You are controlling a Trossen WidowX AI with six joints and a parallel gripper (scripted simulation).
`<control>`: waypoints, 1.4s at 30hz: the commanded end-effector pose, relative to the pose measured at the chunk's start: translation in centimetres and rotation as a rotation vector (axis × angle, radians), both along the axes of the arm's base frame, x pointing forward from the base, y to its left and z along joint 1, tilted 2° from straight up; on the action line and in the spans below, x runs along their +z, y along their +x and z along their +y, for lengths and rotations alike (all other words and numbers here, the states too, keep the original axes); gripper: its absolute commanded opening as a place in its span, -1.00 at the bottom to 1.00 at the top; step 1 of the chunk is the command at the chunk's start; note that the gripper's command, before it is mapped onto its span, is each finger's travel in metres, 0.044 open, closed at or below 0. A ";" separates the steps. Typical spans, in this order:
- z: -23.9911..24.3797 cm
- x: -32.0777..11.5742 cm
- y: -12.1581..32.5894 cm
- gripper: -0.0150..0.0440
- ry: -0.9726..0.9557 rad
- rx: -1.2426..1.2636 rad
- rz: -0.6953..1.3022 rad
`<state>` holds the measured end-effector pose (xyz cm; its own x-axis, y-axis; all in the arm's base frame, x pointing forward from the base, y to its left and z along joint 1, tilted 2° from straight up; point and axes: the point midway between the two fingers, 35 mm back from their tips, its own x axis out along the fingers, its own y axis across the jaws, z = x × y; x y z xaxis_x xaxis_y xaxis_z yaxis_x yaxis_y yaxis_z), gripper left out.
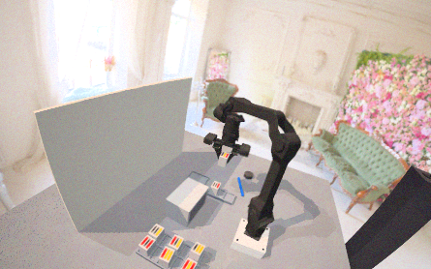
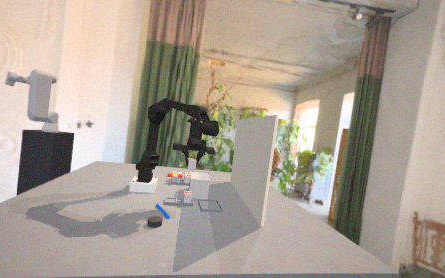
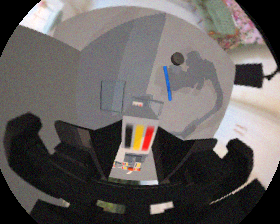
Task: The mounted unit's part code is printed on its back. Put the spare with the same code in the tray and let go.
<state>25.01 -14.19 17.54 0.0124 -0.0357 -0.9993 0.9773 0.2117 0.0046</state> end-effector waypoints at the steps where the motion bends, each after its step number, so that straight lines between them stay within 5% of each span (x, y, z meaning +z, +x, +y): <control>1: 0.0 0.4 1.8 -0.49 -0.005 -0.003 -0.011; 20: 1.5 -0.3 10.3 -0.49 -0.003 -0.002 -0.021; 42: 1.5 -1.5 10.9 -0.49 -0.003 -0.002 -0.022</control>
